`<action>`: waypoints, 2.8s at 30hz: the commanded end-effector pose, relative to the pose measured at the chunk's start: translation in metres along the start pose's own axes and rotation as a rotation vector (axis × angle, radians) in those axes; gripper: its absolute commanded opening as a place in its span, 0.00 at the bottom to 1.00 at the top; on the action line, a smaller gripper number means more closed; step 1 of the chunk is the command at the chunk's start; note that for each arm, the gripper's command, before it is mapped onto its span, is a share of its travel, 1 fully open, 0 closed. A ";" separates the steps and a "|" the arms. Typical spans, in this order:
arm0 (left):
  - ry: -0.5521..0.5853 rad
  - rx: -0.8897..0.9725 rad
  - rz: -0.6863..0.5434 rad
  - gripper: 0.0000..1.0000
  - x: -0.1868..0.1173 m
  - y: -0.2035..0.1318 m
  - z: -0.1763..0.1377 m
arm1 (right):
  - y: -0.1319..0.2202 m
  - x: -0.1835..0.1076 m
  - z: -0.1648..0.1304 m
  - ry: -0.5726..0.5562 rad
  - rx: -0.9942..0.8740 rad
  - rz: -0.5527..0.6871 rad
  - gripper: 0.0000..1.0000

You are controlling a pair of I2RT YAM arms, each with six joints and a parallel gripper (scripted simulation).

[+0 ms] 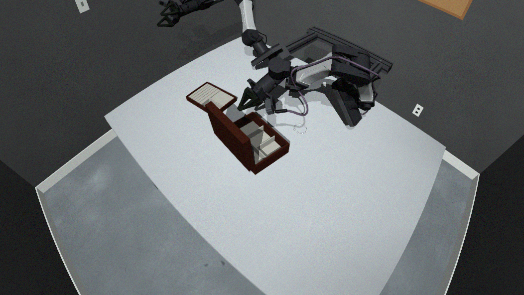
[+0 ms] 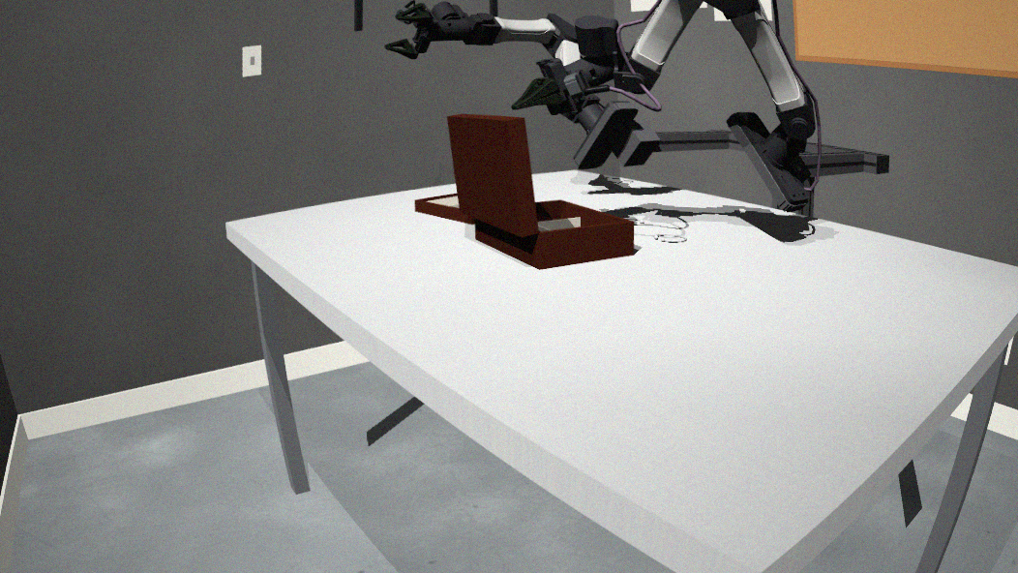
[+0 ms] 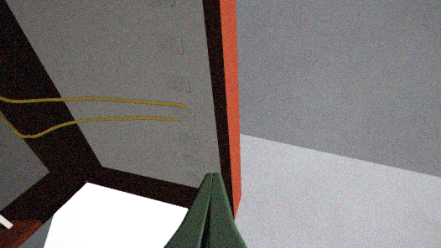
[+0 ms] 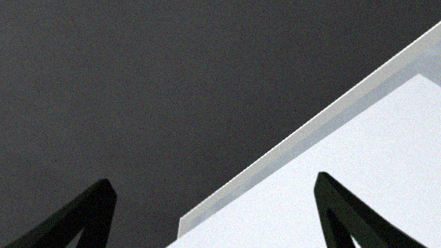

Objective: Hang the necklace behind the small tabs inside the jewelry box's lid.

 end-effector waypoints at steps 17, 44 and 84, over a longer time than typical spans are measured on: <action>0.065 0.212 -0.100 0.00 0.034 -0.074 0.165 | -0.001 -0.003 0.002 -0.007 0.010 0.002 1.00; -0.108 0.517 -0.253 0.00 -0.048 -0.059 0.429 | -0.003 -0.001 -0.008 0.021 0.011 -0.001 1.00; -0.338 0.709 -0.266 0.00 -0.156 -0.022 0.519 | 0.003 -0.005 0.005 -0.017 0.011 0.016 1.00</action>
Point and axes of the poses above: on each arm, the point where the finger pads meet when closed, its own x axis out along the fingers, its own y axis across the jaws, z = x × y, the point moved 4 cm from there along -x, back along the fingers, and after that the axes turned 11 degrees about x, right-handed, at the moved point
